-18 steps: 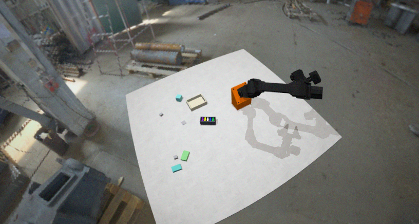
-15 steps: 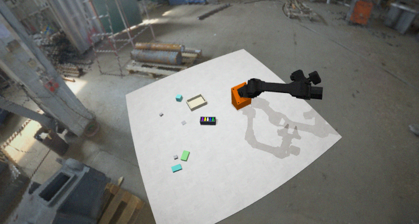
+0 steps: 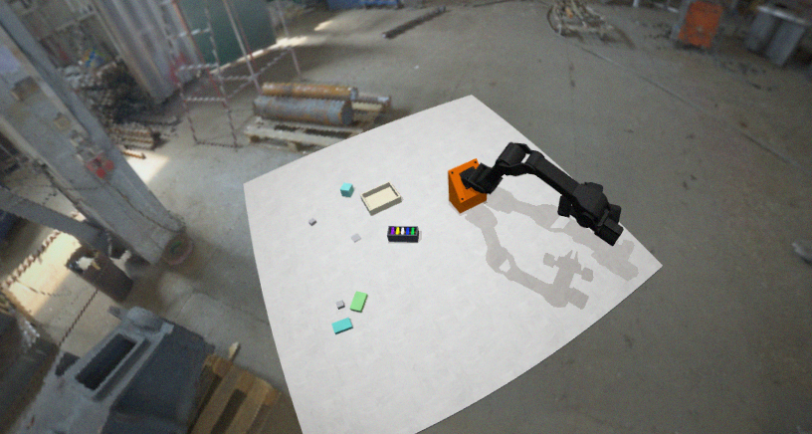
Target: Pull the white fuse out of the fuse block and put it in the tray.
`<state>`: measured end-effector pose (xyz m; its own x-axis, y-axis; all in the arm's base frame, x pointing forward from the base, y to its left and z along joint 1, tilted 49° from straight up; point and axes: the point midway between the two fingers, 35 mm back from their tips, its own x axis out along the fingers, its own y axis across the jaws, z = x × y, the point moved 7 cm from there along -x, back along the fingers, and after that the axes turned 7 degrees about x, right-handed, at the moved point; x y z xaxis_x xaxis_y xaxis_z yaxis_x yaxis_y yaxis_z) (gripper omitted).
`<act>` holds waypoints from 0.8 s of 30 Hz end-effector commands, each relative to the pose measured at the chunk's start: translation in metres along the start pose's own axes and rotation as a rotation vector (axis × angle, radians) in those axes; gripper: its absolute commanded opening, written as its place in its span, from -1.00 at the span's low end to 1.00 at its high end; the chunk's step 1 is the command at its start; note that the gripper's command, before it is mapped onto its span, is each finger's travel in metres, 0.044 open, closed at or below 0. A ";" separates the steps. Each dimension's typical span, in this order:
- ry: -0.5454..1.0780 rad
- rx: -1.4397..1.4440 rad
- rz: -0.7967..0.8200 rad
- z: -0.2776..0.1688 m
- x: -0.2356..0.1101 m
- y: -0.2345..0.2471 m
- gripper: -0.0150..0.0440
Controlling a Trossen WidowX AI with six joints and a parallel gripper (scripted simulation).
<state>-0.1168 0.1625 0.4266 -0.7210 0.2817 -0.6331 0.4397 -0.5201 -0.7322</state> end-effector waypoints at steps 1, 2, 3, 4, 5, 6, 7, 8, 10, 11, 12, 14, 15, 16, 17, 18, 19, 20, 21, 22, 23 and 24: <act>0.103 0.193 -0.011 -0.048 0.003 0.004 -0.28; 0.131 0.246 -0.015 -0.062 0.002 0.006 -0.28; 0.159 0.301 -0.019 -0.076 0.001 0.010 -0.28; 0.187 0.356 -0.025 -0.090 0.000 0.014 -0.28; 0.214 0.412 -0.031 -0.103 -0.003 0.019 -0.28; 0.241 0.468 -0.038 -0.116 -0.005 0.024 -0.28; 0.267 0.524 -0.046 -0.130 -0.009 0.031 -0.28; 0.293 0.580 -0.055 -0.142 -0.013 0.038 -0.28; 0.343 0.694 -0.076 -0.167 -0.022 0.054 -0.28; 0.366 0.751 -0.087 -0.178 -0.027 0.063 -0.28; 0.390 0.808 -0.100 -0.189 -0.032 0.072 -0.28; 0.431 0.936 -0.139 -0.207 -0.044 0.092 -0.28; 0.450 0.999 -0.161 -0.215 -0.051 0.103 -0.28; 0.469 1.063 -0.184 -0.223 -0.057 0.114 -0.28; 0.487 1.127 -0.208 -0.230 -0.064 0.126 -0.28; 0.505 1.190 -0.233 -0.236 -0.071 0.138 -0.28; 0.522 1.253 -0.260 -0.241 -0.078 0.150 -0.28; 0.538 1.316 -0.288 -0.246 -0.084 0.163 -0.28; 0.554 1.379 -0.317 -0.250 -0.091 0.176 -0.28; 0.568 1.439 -0.346 -0.254 -0.098 0.190 -0.28; 0.575 1.498 -0.367 -0.259 -0.104 0.207 -0.28; 0.580 1.558 -0.390 -0.262 -0.109 0.224 -0.28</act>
<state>0.1664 0.2447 0.2899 -0.2556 0.6197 -0.7421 -0.7539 -0.6083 -0.2482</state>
